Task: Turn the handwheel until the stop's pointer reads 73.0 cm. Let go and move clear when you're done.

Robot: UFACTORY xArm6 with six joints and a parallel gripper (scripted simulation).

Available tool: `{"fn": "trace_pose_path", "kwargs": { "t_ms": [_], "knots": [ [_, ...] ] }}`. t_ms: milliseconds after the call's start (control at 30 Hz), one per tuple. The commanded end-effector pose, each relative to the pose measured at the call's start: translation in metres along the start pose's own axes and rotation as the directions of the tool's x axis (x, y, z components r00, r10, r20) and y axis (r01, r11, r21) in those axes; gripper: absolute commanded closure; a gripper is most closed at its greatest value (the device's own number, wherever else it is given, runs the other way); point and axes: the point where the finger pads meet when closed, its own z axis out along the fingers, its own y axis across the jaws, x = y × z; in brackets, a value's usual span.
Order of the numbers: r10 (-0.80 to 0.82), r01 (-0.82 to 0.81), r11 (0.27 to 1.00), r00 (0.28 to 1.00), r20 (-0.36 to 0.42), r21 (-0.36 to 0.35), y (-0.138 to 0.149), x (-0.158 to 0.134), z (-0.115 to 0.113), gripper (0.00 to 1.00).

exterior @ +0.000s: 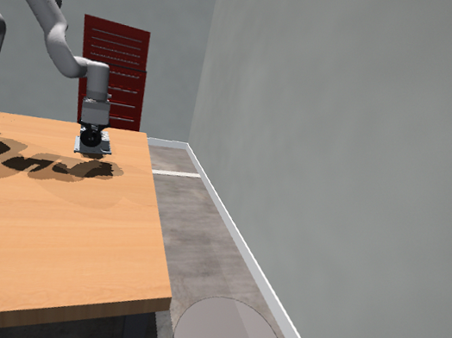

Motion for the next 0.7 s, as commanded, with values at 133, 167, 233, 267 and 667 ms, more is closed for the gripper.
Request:
{"fn": "trace_pose_path", "kwargs": {
  "t_ms": [133,167,233,267,667],
  "knots": [
    [0.000,0.000,1.000,1.000,-0.002,0.004,-0.0020,0.0005,-0.0011,0.94],
    [0.000,0.000,1.000,1.000,-0.002,0.004,-0.0021,0.0005,-0.0010,0.94],
    [0.000,0.000,1.000,1.000,-0.002,0.004,-0.0024,0.0005,-0.0009,0.94],
    [0.000,0.000,1.000,1.000,-0.002,0.004,-0.0025,0.0005,-0.0008,0.94],
    [0.000,0.000,1.000,1.000,-0.002,0.004,-0.0046,0.0005,0.0004,0.94]
  ]
}}
